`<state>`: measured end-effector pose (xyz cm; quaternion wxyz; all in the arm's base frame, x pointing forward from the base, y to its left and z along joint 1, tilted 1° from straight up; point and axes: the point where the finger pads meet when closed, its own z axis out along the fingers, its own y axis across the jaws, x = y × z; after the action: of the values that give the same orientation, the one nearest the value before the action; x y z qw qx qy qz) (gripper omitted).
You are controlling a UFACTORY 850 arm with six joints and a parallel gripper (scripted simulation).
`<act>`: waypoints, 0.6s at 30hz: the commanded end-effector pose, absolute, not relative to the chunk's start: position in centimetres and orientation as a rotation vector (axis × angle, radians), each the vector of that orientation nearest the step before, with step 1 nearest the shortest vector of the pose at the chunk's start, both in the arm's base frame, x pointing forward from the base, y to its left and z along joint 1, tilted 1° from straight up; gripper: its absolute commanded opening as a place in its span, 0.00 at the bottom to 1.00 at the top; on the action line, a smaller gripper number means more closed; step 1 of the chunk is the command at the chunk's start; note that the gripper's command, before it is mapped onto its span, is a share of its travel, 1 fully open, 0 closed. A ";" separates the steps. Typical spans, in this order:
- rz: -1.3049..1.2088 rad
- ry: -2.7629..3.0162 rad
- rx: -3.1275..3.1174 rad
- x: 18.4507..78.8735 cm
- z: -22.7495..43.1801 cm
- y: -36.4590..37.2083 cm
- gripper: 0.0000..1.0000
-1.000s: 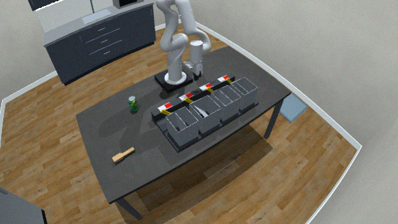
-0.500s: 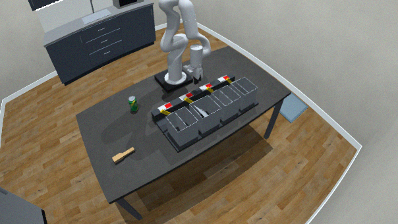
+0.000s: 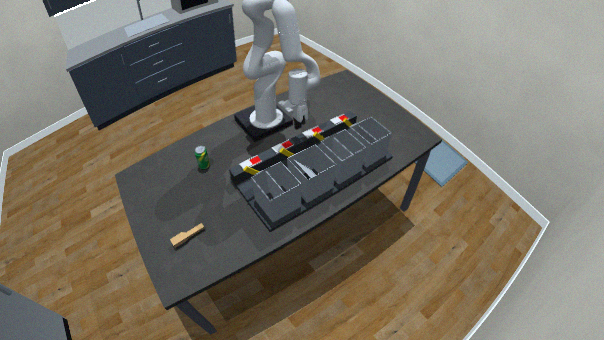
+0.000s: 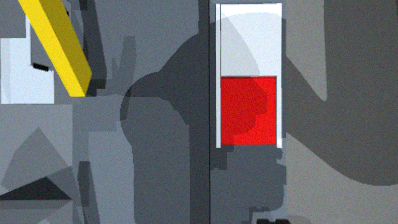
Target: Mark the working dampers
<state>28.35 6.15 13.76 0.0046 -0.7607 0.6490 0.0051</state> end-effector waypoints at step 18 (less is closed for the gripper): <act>0.014 2.033 -2.382 29.7 13.7 -1.9 0.00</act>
<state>29.01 1.41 13.69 0.0007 -0.7598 0.6501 0.0013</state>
